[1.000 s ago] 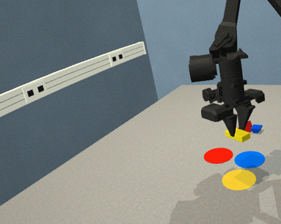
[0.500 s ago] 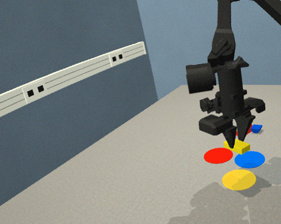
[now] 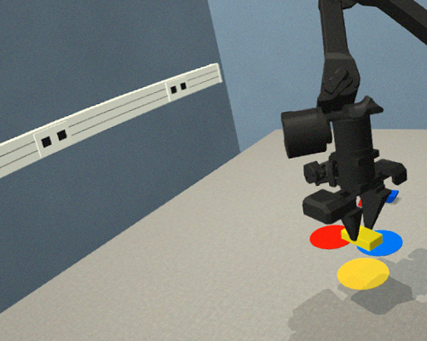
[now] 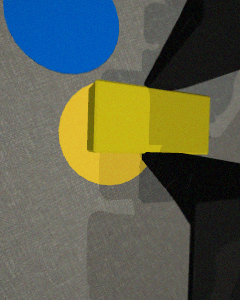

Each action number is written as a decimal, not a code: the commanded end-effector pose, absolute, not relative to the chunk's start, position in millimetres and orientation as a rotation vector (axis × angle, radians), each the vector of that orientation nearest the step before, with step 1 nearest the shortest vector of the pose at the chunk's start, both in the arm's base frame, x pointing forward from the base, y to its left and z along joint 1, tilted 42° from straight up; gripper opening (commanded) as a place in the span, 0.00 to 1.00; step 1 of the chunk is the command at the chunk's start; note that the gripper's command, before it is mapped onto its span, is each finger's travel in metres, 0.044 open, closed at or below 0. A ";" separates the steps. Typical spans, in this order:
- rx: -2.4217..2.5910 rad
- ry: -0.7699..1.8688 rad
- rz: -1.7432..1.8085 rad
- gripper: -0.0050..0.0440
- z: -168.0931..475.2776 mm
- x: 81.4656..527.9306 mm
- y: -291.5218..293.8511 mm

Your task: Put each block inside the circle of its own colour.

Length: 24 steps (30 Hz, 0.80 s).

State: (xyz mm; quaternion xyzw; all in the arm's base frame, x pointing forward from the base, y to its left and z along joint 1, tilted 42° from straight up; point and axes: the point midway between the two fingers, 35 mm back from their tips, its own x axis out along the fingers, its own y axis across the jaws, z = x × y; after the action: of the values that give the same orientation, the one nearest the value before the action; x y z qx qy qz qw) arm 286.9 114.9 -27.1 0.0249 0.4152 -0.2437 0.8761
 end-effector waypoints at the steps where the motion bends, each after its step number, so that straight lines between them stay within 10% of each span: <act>1: 0.062 0.852 -0.505 0.28 -27.4 289.9 121.3; 24: 0.053 0.861 -0.509 0.28 -51.4 303.5 103.5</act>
State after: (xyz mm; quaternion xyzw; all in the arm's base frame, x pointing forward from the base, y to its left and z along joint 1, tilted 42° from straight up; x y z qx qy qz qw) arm 302.0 103.4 -51.2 0.0244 0.4132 -0.2459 0.8765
